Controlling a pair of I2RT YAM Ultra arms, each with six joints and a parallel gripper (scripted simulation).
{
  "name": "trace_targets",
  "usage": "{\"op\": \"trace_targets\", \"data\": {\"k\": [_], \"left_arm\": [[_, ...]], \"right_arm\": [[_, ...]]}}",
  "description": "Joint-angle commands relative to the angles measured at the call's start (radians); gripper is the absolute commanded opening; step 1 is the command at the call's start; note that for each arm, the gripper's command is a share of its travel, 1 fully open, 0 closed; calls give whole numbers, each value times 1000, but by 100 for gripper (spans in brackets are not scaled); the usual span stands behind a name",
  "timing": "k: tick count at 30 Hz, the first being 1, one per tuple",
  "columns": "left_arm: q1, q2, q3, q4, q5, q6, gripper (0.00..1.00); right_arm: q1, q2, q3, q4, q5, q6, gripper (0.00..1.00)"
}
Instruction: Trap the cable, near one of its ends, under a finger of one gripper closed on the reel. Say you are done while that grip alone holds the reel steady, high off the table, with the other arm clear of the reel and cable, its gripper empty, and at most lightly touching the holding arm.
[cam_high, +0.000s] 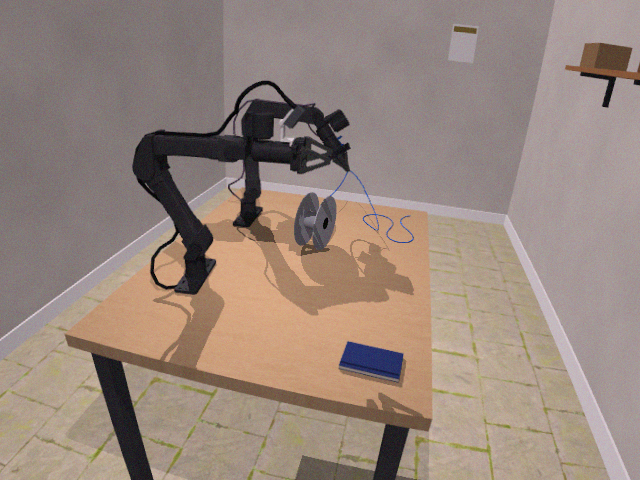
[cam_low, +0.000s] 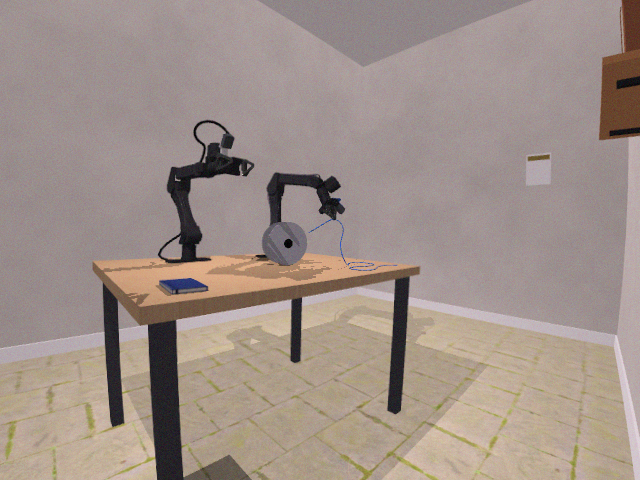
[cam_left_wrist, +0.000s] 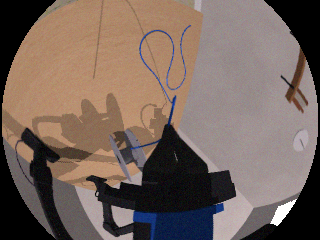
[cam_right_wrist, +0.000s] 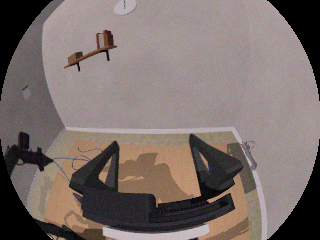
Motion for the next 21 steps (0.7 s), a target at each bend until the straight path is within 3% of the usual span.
{"op": "trace_targets", "data": {"k": [1,21], "left_arm": [[7,-38,-13,26,-23,-15,0],[-13,-47,-21,42,-29,-16,0]], "right_arm": [[-2,8,-5,9,6,-2,100],[-2,8,-5,9,6,-2,100]]}}
